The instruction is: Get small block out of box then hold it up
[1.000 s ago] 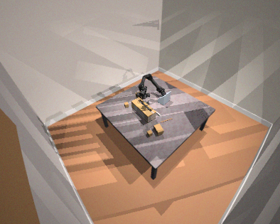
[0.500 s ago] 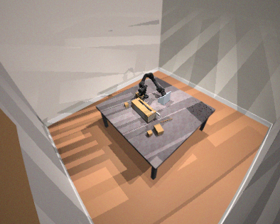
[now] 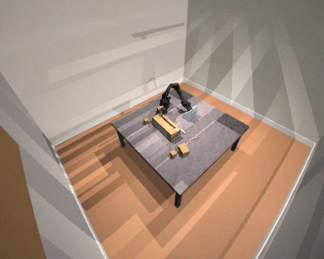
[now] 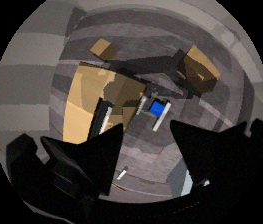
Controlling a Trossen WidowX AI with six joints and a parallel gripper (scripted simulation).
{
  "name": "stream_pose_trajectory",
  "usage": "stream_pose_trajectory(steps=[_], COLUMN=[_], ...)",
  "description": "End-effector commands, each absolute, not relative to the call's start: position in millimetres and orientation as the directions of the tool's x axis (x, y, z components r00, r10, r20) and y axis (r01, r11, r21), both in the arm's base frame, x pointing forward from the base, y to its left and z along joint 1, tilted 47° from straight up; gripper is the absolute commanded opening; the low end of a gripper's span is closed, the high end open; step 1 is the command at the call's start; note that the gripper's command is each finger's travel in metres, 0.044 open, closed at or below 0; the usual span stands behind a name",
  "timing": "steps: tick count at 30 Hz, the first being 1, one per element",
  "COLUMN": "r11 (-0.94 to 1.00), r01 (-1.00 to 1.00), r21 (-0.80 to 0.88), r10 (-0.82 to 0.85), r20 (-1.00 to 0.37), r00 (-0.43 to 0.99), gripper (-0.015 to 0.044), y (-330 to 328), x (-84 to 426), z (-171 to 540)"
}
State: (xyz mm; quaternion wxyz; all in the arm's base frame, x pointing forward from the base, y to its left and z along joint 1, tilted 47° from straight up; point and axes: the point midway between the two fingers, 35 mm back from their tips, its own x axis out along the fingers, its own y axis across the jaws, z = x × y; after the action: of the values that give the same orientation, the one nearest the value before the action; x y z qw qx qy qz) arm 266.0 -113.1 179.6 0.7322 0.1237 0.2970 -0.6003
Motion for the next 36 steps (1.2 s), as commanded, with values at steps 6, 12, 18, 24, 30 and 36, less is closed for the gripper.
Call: stream_pose_trajectory(steps=[6, 12, 18, 24, 30, 36], r11=[-0.456, -0.601, -0.663, -0.663, -0.663, -0.663], r01=[0.439, 0.064, -0.212, -0.212, -0.212, -0.212], r21=[0.774, 0.797, 0.718, 0.718, 0.718, 0.718], r10=[-0.754, -0.743, -0.738, -0.738, -0.738, -0.738], r20=[-0.598, -0.587, -0.577, -0.577, -0.577, -0.577], r00=[0.271, 0.321, 0.349, 0.349, 0.349, 0.349], gripper=[0.0285, 0.0285, 0.0285, 0.0285, 0.0285, 0.0285], y=[-116.9, -117.6, -118.0, -118.0, -118.0, -118.0], x=[249.7, 246.6, 244.9, 244.9, 244.9, 244.9], z=[190.6, 195.1, 197.8, 197.8, 197.8, 197.8])
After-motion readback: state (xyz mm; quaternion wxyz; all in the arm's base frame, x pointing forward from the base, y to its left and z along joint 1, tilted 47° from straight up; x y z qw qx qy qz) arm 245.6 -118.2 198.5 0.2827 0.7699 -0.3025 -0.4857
